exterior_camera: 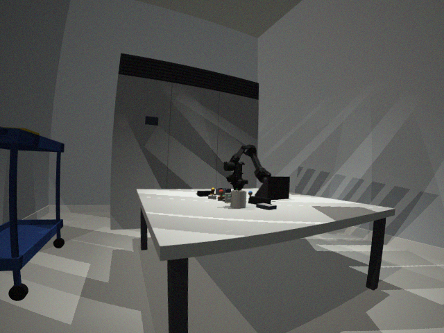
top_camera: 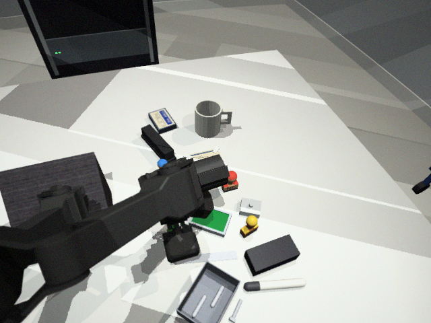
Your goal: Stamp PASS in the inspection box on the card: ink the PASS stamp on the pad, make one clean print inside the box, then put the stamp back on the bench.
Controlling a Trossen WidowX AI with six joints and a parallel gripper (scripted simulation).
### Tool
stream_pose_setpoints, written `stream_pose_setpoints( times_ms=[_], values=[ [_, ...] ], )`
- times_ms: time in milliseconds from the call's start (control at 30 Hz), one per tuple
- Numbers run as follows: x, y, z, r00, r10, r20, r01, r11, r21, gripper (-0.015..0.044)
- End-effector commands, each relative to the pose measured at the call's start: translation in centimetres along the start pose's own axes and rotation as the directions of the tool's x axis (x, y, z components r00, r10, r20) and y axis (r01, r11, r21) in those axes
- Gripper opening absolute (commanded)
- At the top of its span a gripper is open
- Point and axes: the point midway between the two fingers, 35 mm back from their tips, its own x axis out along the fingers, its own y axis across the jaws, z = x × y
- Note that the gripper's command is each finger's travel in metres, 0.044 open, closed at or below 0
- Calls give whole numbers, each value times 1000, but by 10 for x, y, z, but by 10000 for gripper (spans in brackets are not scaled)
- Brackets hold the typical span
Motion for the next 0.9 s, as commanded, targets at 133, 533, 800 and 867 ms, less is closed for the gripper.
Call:
stream_pose_setpoints(
  times_ms=[133,533,800,867],
  values=[
    [8,-1,-3,1000,-10,-6,10,1000,-5,214],
    [6,-1,-2,1000,-2,-2,2,1000,0,141],
    [6,-1,-2,1000,-2,-2,2,1000,0,87],
    [6,-1,-2,1000,-2,-2,2,1000,0,54]
  ],
)
